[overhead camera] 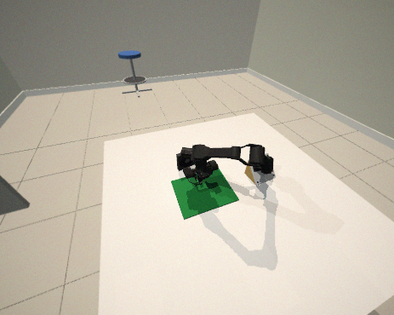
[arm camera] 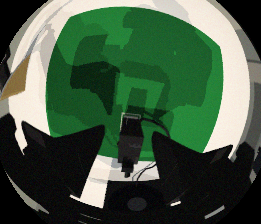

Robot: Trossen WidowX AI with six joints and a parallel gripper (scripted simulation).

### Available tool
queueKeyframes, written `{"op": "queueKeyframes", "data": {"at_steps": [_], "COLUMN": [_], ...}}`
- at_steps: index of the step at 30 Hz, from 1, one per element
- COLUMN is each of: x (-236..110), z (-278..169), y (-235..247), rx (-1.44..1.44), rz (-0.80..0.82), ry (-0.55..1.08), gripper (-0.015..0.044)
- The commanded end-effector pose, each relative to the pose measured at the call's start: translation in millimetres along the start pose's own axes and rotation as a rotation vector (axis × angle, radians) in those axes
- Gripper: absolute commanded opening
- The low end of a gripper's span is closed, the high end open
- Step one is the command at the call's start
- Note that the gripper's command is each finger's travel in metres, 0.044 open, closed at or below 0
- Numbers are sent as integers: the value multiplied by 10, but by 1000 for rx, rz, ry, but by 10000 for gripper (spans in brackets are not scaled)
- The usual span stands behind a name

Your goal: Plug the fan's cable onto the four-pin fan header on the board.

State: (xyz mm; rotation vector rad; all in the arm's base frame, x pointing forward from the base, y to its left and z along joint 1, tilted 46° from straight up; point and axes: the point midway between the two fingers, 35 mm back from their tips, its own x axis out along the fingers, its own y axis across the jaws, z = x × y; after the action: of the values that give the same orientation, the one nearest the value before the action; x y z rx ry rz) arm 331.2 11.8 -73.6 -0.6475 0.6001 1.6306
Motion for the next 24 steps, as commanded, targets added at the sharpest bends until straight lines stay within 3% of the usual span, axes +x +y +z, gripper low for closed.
{"op": "queueKeyframes", "data": {"at_steps": [1,3,8,16,24], "x": [-258,-505,-538,-531,-529], "z": [-15,-11,17,1168,1195], "y": [-16,-6,-9,-34,-30], "rx": [-3,-2,-2,-1,-1], "rz": [-3,-2,-2,-1,-1], "ry": [4,4,4,-2,-3], "gripper": [260,260,260,260,260]}}
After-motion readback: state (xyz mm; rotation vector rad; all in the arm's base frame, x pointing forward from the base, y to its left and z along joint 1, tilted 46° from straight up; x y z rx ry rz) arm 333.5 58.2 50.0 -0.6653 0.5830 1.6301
